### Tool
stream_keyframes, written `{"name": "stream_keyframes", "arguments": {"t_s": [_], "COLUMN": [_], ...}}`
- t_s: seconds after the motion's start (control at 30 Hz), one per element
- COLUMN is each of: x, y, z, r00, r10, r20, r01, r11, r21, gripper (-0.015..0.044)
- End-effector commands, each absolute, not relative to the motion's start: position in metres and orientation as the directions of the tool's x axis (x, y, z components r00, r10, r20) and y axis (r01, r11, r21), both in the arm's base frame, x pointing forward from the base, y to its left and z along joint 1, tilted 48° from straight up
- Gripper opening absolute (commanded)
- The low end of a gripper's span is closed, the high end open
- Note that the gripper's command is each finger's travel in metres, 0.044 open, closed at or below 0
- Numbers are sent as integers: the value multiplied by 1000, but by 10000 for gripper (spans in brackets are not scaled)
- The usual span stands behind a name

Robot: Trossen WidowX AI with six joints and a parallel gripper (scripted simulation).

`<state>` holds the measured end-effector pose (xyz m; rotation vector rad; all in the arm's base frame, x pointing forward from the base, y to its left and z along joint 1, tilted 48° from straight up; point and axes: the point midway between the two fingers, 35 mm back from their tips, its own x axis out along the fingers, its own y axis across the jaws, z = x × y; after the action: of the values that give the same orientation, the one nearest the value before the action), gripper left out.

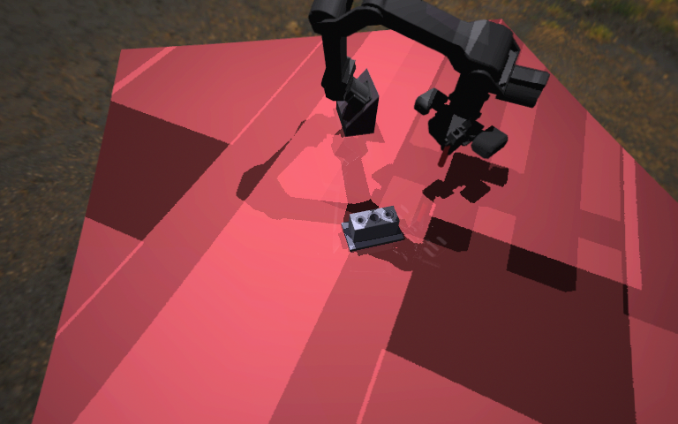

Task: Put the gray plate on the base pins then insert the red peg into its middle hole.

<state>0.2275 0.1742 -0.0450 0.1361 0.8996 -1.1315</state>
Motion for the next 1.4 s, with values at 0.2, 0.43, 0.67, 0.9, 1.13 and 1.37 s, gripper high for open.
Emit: {"name": "stream_keyframes", "arguments": {"t_s": [0.2, 0.43, 0.67, 0.9, 1.13, 1.37], "x": [243, 253, 265, 278, 291, 303], "y": [170, 165, 158, 151, 141, 130], "z": [-32, -23, -13, -1, 13, 27], "r00": [130, 126, 124, 128, 132, 134], "r10": [-712, -708, -704, -700, -699, -701], "r20": [-690, -695, -699, -702, -702, -701], "r01": [827, 830, 832, 830, 829, 828], "r11": [462, 459, 458, 463, 467, 468], "r21": [-321, -317, -314, -310, -309, -309], "gripper": [0, 0, 0, 0, 0, 0]}}
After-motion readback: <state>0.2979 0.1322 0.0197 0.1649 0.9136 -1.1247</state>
